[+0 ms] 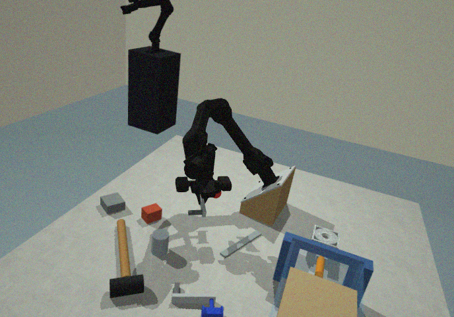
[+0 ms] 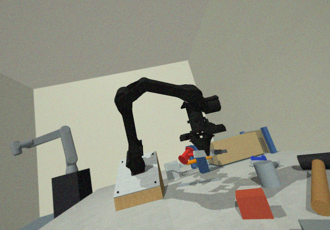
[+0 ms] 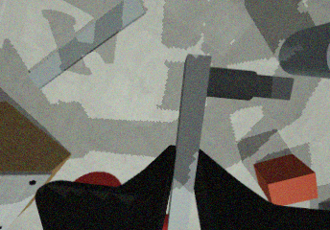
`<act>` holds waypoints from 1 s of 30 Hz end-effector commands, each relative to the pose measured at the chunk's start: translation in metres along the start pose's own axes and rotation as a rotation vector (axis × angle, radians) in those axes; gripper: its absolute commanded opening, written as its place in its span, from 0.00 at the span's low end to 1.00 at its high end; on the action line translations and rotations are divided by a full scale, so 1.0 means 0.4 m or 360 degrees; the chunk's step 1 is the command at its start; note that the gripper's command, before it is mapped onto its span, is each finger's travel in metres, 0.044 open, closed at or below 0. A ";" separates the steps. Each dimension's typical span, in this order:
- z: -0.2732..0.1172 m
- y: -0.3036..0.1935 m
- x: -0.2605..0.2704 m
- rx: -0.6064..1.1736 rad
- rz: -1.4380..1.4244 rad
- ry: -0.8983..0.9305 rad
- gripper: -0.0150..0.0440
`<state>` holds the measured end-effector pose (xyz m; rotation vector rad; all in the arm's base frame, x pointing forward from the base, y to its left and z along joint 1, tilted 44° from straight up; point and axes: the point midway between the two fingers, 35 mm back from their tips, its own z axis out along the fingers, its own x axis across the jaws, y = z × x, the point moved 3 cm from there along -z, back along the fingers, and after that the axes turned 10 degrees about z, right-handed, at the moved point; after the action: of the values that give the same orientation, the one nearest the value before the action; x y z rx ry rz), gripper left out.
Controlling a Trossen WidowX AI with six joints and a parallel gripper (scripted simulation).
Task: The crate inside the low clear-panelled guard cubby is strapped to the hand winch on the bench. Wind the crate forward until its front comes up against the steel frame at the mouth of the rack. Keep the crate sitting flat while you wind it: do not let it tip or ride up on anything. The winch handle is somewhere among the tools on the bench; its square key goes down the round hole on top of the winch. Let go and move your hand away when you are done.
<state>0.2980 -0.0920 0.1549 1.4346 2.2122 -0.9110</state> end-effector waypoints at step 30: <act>-0.142 0.190 0.273 -0.0118 0.0035 0.0088 0.25</act>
<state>0.3202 0.0175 0.1191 1.4550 2.2386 -0.8174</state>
